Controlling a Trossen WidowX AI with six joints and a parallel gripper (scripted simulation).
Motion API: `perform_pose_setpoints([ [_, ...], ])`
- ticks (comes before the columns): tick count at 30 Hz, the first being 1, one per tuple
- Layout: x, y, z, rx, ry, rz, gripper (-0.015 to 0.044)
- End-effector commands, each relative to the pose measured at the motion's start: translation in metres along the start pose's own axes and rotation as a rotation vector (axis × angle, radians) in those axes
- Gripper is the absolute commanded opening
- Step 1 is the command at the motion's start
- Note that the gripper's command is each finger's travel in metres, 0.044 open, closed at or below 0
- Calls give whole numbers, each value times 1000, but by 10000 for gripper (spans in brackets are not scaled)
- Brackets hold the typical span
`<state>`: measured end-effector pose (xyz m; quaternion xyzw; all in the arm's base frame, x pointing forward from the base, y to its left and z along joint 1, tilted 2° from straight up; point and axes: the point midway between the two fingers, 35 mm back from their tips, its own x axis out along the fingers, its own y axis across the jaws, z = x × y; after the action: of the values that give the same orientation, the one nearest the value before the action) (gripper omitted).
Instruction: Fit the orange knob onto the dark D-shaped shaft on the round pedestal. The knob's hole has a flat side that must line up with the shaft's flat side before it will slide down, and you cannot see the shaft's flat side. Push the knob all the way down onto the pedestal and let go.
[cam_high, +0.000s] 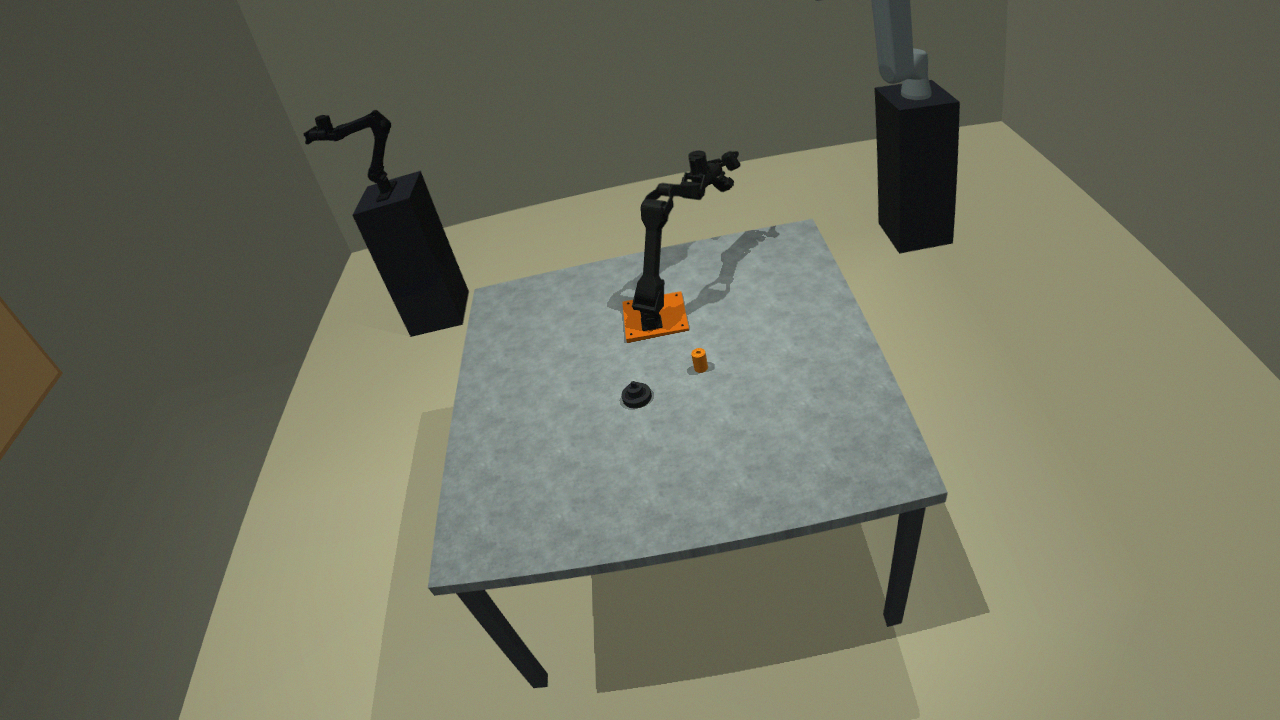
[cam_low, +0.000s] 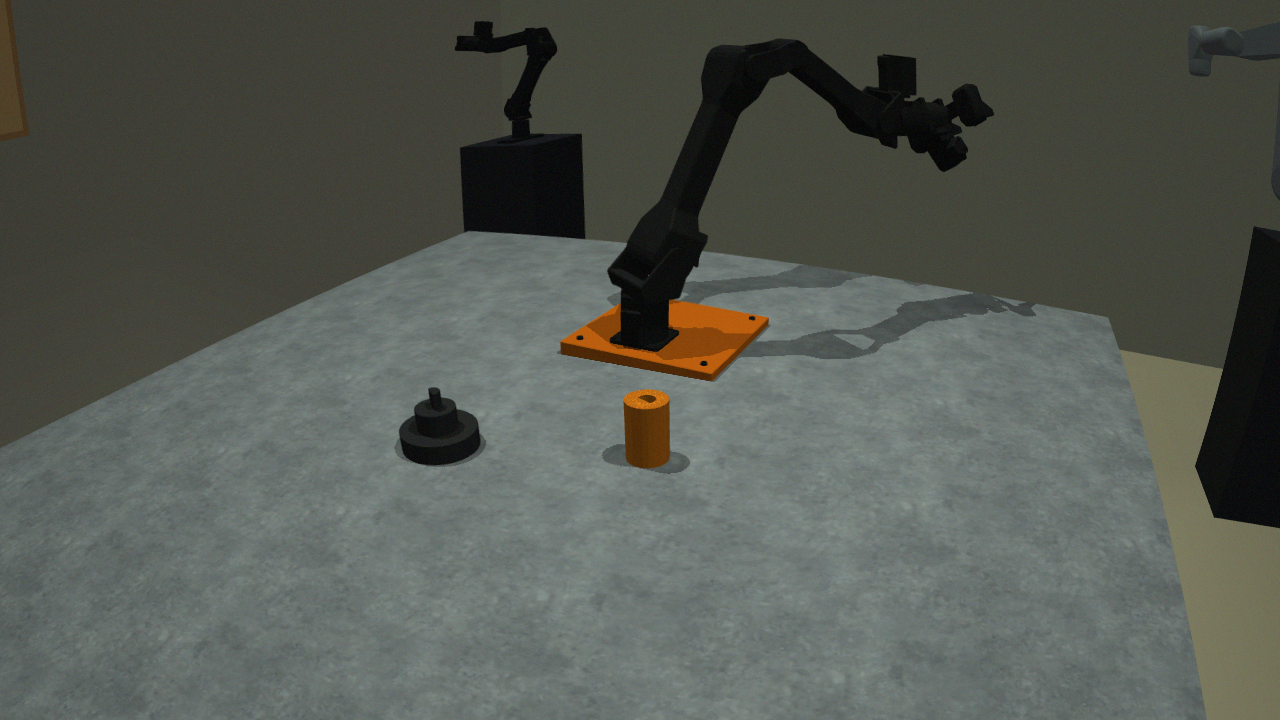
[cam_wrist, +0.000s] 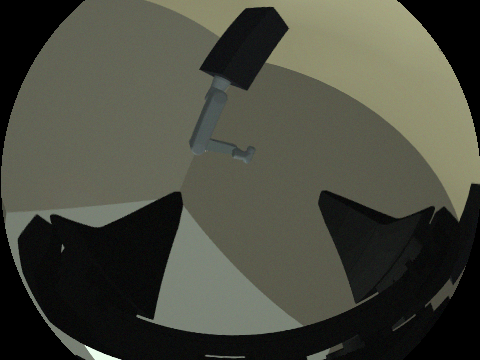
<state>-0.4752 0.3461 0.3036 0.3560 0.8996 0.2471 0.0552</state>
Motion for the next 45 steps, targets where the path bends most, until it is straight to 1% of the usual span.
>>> perform_pose_setpoints([
  [1, -6, 52, 40, -142, -121, 35, 440],
  [8, -43, 144, 119, -358, -371, 56, 440],
  [11, -61, 172, 143, -419, -455, 53, 440],
  [15, -98, 220, 183, -524, -617, 35, 440],
  [20, -156, 271, 227, -626, -816, -18, 440],
  [27, -260, 325, 274, -711, -1083, -153, 440],
  [33, -360, 347, 298, -720, -1275, -319, 440],
  [39, -463, 346, 305, -669, -1407, -515, 440],
  [45, -565, 318, 293, -555, -1459, -737, 440],
])
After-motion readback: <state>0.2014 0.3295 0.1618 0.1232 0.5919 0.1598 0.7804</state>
